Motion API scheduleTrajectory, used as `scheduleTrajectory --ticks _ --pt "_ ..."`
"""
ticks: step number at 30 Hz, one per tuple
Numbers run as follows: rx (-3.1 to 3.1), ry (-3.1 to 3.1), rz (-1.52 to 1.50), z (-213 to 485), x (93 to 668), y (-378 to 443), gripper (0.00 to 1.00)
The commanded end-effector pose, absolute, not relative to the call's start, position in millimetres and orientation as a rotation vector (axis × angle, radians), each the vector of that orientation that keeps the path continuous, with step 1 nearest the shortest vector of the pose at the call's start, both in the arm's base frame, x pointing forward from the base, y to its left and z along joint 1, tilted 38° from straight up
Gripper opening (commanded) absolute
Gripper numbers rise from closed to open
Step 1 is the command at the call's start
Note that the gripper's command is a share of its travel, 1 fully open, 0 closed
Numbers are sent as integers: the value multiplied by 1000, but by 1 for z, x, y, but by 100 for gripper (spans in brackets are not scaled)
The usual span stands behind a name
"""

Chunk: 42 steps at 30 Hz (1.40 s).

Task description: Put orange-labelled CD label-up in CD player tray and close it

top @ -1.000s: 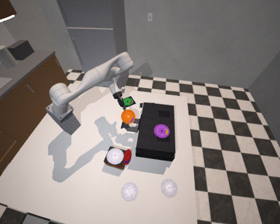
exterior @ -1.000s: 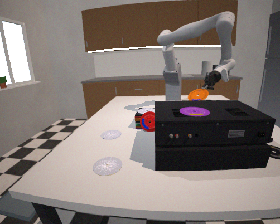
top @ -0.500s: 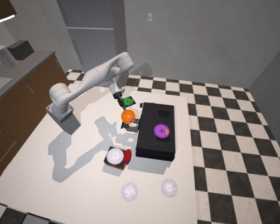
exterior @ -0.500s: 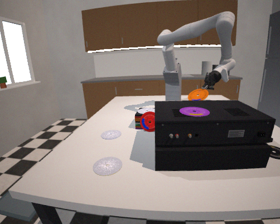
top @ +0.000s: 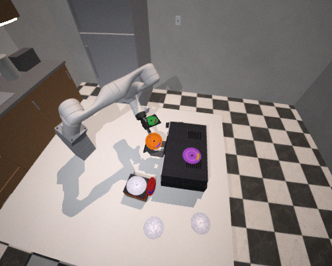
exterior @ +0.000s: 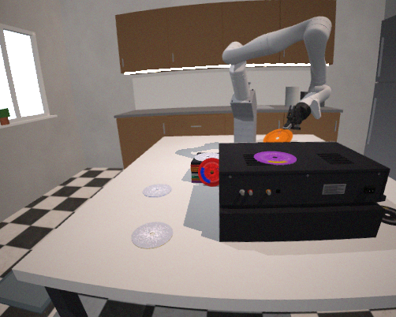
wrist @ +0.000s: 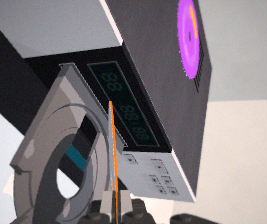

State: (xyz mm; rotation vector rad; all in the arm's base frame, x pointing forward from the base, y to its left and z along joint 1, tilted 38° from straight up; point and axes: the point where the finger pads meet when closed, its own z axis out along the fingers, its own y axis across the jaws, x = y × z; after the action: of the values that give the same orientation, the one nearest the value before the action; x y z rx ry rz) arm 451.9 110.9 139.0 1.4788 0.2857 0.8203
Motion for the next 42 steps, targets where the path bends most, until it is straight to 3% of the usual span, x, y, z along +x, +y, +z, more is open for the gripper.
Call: scheduleTrajectory --ticks 1,42 --pt "1478 277 814 143 459 99 11" --pt "1478 277 814 146 473 82 11"
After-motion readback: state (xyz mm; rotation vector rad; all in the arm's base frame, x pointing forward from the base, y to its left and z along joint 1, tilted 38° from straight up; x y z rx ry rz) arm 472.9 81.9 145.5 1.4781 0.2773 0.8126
